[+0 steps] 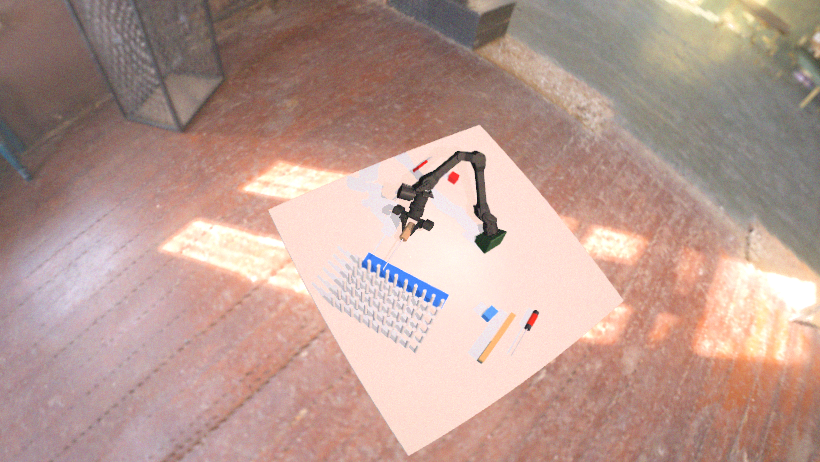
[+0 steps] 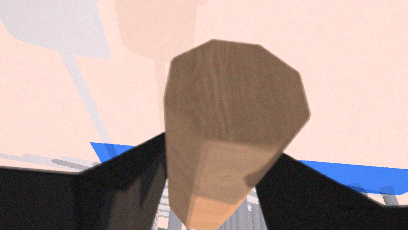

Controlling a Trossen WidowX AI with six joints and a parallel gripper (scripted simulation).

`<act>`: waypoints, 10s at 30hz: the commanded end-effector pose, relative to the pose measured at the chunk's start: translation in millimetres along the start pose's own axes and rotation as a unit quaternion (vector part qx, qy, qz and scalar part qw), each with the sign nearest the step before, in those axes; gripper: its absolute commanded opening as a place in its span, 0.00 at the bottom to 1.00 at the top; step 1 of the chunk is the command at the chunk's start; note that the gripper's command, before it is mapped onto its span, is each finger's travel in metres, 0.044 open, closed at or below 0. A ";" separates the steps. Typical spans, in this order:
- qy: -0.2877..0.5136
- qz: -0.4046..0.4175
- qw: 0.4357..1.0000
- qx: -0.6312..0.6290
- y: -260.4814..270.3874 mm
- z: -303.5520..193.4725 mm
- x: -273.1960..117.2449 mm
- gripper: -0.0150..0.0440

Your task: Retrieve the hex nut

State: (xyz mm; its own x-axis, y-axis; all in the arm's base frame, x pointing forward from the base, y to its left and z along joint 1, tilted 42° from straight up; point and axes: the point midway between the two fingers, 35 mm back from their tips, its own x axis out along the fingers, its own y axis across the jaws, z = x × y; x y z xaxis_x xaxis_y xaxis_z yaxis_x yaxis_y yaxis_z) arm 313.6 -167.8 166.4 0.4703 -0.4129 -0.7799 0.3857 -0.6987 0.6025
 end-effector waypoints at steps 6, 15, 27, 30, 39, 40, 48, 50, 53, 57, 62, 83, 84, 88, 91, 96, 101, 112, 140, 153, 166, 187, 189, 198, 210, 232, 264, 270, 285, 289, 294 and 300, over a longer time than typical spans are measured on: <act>0.005 0.005 1.000 -0.004 -3.4 26.0 26.5 0.25; 0.005 0.004 1.000 -0.004 -3.5 21.9 29.5 0.25; 0.005 0.004 1.000 -0.004 -3.3 14.7 34.9 0.25; 0.005 0.004 1.000 -0.004 -3.2 12.8 36.3 0.25; 0.005 0.004 1.000 -0.003 -3.1 7.2 40.3 0.25; 0.005 0.004 1.000 -0.003 -3.1 6.5 40.7 0.25; 0.005 0.004 1.000 -0.003 -3.0 1.5 44.2 0.25; 0.005 0.004 1.000 -0.003 -3.0 0.2 45.1 0.25; 0.005 0.004 1.000 -0.003 -2.9 -1.7 46.3 0.25; 0.005 0.004 1.000 -0.003 -2.9 -4.2 48.0 0.25; 0.005 0.004 1.000 -0.003 -2.9 -7.4 50.2 0.25; 0.006 0.004 1.000 -0.003 -2.7 -20.9 58.9 0.25; 0.006 0.004 1.000 -0.003 -2.7 -21.5 59.4 0.25; 0.006 0.004 1.000 -0.002 -2.7 -24.1 61.0 0.25; 0.006 0.004 1.000 -0.002 -2.7 -26.0 62.2 0.25; 0.006 0.004 1.000 -0.002 -2.7 -29.2 64.3 0.25; 0.006 0.004 1.000 -0.002 -2.6 -32.5 66.3 0.25; 0.006 0.004 1.000 -0.002 -2.6 -39.5 70.9 0.25; 0.007 0.004 1.000 -0.002 -2.5 -57.4 82.1 0.25; 0.007 0.004 1.000 -0.001 -2.5 -65.5 87.3 0.25; 0.008 0.004 1.000 -0.001 -2.6 -73.7 92.5 0.25; 0.008 0.004 1.000 -0.001 -3.4 -86.8 100.7 0.25; 0.008 0.004 1.000 -0.001 -3.4 -86.9 100.8 0.25; 0.008 0.004 1.000 -0.002 -3.7 -82.3 107.9 0.25; 0.008 0.004 1.000 -0.002 -3.8 -75.6 116.3 0.25; 0.007 0.004 1.000 -0.002 -3.9 -61.6 108.8 0.25; 0.006 0.003 1.000 -0.003 -4.1 -41.1 96.8 0.25; 0.006 0.003 1.000 -0.003 -4.1 -37.4 94.5 0.25; 0.006 0.003 1.000 -0.003 -4.2 -28.2 88.8 0.25; 0.006 0.003 1.000 -0.003 -4.2 -25.7 87.2 0.25; 0.006 0.003 1.000 -0.003 -4.2 -22.7 85.3 0.25; 0.006 0.003 1.000 -0.003 -4.2 -18.8 82.8 0.25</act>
State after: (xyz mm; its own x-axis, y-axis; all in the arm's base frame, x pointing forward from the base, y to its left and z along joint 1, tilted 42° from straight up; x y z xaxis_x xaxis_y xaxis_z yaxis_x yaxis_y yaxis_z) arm 369.2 -187.0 100.5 0.4820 -0.4084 -0.7752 0.3879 -0.6938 0.6067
